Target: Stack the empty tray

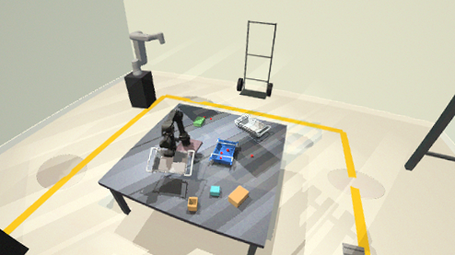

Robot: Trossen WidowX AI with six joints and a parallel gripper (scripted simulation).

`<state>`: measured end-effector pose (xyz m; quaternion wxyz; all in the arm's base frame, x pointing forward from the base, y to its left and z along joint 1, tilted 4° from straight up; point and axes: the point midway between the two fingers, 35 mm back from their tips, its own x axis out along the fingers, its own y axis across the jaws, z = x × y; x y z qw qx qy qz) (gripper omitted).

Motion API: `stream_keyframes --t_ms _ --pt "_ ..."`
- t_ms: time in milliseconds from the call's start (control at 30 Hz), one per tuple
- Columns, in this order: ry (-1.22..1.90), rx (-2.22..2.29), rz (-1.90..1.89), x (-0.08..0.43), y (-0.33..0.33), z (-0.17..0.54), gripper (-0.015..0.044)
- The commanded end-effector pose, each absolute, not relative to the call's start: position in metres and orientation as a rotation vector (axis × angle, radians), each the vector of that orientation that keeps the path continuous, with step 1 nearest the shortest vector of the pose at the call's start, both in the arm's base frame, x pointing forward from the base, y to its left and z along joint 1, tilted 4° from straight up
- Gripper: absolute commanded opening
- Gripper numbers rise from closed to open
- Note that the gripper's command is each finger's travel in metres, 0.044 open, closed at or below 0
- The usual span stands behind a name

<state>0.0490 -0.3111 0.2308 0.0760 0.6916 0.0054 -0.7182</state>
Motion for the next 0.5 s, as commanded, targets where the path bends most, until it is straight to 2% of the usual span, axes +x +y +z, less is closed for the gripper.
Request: stream_keyframes --t_ms 0,467 --pt "-0.007 2.071 -2.143 0.0498 -0.3134 0.2354 0.0000" --pt "0.023 2.060 -2.128 0.0591 -0.3121 0.2348 0.0000"
